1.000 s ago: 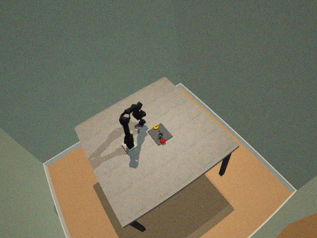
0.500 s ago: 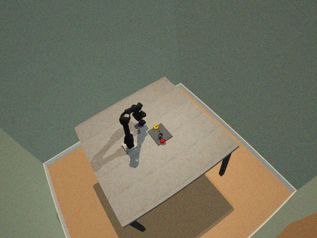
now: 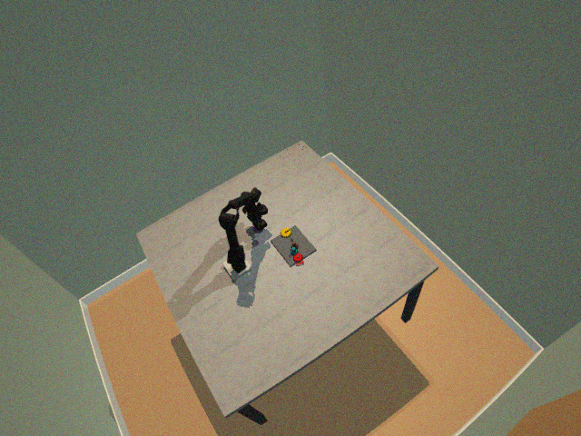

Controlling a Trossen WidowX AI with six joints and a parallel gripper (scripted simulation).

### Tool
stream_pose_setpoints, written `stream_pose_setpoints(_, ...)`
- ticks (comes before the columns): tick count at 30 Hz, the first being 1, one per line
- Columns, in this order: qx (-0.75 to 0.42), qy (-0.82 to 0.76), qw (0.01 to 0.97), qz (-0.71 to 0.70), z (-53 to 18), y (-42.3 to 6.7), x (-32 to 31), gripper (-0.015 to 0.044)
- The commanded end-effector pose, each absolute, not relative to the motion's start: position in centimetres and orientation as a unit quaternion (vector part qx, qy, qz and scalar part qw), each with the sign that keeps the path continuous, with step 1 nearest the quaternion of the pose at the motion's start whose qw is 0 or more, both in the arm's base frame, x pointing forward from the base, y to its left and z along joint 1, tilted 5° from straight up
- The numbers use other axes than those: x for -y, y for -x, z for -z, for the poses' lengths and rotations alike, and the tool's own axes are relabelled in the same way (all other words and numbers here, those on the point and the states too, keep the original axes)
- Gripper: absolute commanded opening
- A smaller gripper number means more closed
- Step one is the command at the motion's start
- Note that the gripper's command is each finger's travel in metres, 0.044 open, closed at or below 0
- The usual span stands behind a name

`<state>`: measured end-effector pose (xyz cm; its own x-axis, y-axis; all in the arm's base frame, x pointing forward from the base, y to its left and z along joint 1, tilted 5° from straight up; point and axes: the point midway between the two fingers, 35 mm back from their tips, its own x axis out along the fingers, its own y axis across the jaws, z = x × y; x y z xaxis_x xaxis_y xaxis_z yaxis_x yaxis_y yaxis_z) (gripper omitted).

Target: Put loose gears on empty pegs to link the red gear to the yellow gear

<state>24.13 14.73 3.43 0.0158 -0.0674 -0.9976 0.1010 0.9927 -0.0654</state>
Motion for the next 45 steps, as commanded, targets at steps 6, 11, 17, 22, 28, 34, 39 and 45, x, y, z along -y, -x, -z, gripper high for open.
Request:
stream_pose_setpoints(6,-0.69,-0.028,0.718,0.081,-4.2,-24.8,-14.5,0.0)
stream_pose_setpoints(11,-0.691,-0.027,0.718,0.079,-5.2,-24.9,-14.8,0.0)
stream_pose_setpoints(17,-0.692,-0.026,0.718,0.075,-6.5,-25.0,-15.1,0.0)
stream_pose_setpoints(22,-0.692,-0.024,0.718,0.072,-7.6,-25.1,-15.4,0.0)
stream_pose_setpoints(28,-0.693,-0.023,0.717,0.07,-8.8,-25.1,-15.6,0.0)
stream_pose_setpoints(34,-0.694,-0.021,0.716,0.068,-10.1,-25.0,-15.8,0.0)
stream_pose_setpoints(39,-0.695,-0.02,0.716,0.066,-11.2,-25.0,-15.9,0.0)
stream_pose_setpoints(45,-0.696,-0.018,0.715,0.064,-12.5,-24.8,-16.1,0.0)
